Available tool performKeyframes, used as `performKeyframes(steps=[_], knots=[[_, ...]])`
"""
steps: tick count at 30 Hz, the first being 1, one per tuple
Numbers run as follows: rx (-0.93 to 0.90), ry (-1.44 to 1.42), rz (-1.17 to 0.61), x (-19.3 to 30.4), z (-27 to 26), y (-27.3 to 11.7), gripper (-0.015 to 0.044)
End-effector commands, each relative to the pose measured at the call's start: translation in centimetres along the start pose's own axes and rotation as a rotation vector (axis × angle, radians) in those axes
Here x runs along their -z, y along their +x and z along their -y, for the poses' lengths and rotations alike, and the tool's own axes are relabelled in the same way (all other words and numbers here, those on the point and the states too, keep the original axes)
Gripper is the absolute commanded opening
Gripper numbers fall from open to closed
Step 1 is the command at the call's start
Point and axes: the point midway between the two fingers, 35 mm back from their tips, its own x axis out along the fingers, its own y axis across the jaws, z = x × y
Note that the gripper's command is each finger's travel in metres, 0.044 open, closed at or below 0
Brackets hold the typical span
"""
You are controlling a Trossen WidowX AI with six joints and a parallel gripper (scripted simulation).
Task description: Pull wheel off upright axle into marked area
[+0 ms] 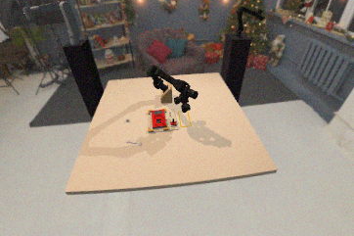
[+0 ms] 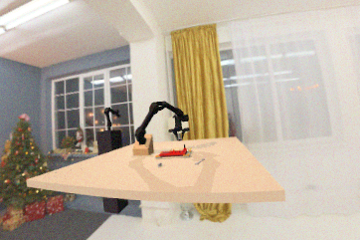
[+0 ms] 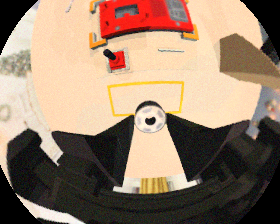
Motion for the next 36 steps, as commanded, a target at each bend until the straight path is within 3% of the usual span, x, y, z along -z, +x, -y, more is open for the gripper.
performKeyframes(steps=[1,10,14,25,33,36], knots=[[0.003,-0.006,0.007,0.1,0.0,1.6,0.0000],[0.003,-0.006,0.011,-0.1,0.1,7.9,0.0000],[0.003,-0.006,0.011,-0.2,0.2,8.4,0.0000],[0.012,-0.001,0.009,-0.3,0.2,7.8,0.0289],[0.003,-0.006,0.009,-0.1,0.2,2.2,0.0300],[0.003,-0.006,0.009,-0.1,0.2,2.0,0.0300]])
